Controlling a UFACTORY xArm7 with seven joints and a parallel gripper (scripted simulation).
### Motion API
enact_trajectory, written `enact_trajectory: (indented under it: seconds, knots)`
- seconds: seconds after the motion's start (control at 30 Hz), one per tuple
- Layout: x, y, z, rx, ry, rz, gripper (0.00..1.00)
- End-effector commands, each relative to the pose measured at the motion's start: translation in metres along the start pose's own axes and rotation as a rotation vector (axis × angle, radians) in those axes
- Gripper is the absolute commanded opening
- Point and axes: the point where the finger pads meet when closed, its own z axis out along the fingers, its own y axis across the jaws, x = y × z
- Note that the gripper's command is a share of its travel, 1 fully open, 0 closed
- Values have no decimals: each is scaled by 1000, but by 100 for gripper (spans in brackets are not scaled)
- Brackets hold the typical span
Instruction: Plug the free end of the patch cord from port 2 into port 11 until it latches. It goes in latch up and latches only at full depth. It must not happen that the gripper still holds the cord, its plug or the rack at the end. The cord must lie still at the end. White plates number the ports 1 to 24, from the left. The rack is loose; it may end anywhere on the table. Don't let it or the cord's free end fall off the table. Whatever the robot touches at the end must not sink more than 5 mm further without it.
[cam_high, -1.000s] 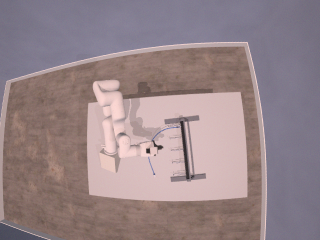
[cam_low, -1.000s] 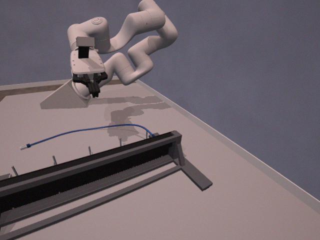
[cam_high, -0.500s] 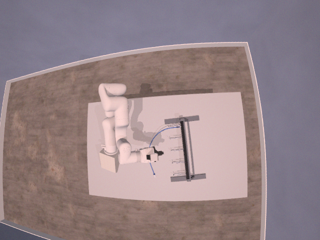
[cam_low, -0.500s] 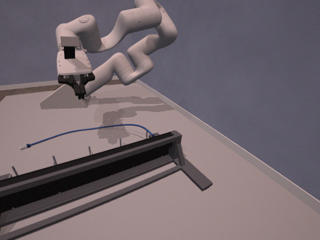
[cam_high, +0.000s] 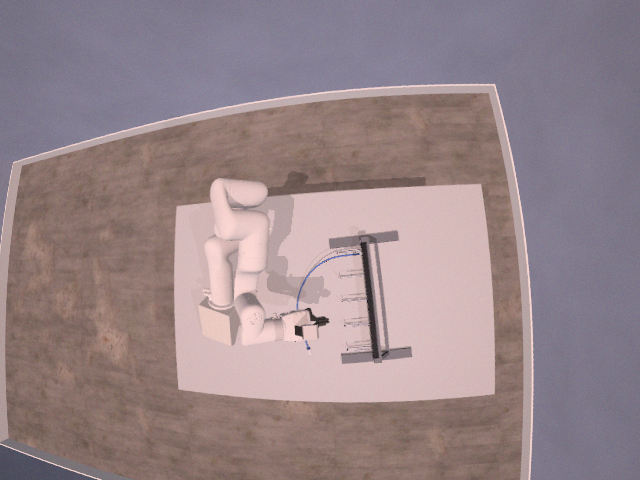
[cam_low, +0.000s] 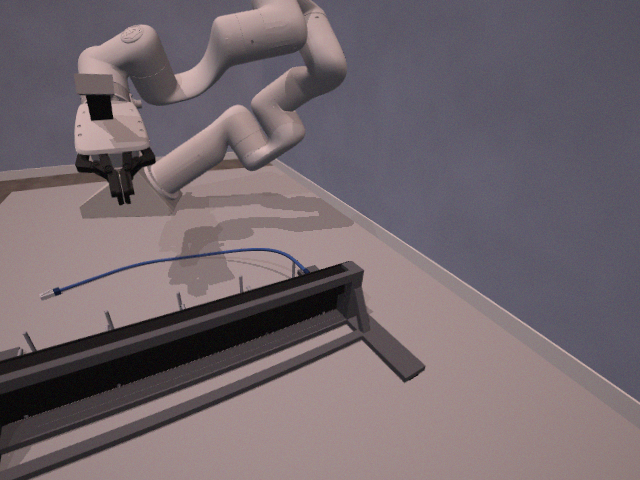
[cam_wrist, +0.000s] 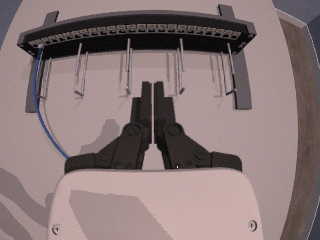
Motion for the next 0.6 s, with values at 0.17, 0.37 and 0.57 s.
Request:
enact_trajectory:
  seconds: [0.17, 0.37, 0.57]
  knots:
    - [3, 6, 4, 3, 3, -4, 0]
    - [3, 6, 33, 3, 3, -4, 0]
    - [3, 5, 65, 3, 3, -4, 0]
